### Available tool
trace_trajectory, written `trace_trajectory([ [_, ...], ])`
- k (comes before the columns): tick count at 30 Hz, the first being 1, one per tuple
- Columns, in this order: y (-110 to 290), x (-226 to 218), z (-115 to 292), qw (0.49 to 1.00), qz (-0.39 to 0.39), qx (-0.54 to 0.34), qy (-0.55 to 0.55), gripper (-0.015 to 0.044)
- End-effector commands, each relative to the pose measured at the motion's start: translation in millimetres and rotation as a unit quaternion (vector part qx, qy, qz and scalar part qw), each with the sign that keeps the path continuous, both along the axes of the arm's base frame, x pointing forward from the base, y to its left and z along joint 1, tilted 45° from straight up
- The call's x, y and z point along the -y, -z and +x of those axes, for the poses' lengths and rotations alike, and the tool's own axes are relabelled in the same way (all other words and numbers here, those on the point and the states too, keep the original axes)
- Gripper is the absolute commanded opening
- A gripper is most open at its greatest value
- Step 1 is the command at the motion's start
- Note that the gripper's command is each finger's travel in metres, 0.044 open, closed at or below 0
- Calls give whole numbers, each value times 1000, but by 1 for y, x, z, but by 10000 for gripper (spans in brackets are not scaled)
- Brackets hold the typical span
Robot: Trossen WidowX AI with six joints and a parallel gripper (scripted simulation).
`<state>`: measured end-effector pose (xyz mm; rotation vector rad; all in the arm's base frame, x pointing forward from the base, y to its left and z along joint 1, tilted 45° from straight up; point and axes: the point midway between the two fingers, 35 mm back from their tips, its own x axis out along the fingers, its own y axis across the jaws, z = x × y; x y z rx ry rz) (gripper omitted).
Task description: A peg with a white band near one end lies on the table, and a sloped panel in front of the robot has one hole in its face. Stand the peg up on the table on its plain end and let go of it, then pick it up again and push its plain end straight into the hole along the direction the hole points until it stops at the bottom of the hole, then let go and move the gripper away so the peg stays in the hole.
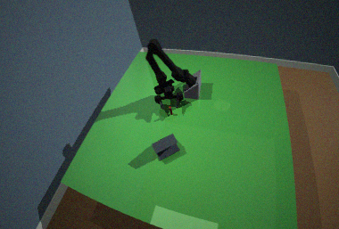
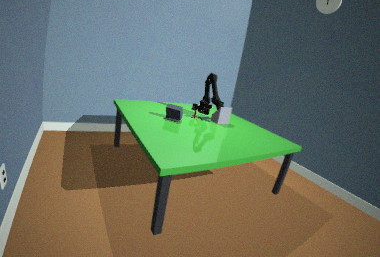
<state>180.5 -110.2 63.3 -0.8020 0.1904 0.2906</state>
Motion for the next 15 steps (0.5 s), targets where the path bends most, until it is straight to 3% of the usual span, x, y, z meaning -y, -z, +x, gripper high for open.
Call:
trace_trajectory([
  [1, -14, -7, 6, 1000, -7, -14, -9, 440],
  [15, -78, -63, 12, 999, -20, -31, -9, 440],
])
